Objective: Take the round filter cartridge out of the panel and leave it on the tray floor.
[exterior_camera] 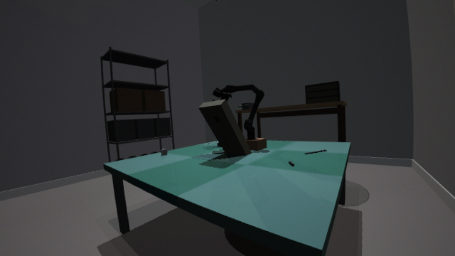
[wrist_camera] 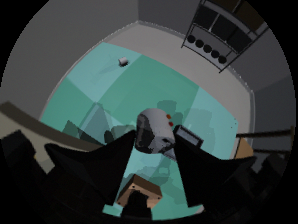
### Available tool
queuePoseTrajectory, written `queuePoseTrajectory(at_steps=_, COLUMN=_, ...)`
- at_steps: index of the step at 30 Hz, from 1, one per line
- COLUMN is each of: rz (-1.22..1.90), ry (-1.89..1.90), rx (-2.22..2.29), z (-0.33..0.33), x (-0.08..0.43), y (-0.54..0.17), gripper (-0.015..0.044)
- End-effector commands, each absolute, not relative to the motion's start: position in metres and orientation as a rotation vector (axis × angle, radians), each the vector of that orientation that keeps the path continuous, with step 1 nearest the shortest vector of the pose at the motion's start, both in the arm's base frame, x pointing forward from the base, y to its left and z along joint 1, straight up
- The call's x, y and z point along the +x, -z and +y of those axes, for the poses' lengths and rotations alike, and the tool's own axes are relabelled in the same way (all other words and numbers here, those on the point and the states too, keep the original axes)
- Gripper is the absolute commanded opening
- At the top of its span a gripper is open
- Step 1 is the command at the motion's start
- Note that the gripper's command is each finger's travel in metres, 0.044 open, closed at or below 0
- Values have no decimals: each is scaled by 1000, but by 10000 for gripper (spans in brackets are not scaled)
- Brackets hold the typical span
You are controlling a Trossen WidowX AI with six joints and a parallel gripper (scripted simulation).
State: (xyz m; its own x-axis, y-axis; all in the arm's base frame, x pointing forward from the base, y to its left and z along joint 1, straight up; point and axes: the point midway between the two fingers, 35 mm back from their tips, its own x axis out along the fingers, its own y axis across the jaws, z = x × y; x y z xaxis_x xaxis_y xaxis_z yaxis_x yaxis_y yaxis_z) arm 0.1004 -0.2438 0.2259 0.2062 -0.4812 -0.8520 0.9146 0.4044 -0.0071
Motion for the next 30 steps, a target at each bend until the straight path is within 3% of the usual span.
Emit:
queuePoseTrajectory(at_steps=1, rz=894, ry=1076, rx=594, z=-246, x=97, y=-225, gripper=0)
queuePoseTrajectory(at_steps=30, rz=761, ry=1516, rx=841, z=-277, x=-33, y=-119, gripper=0)
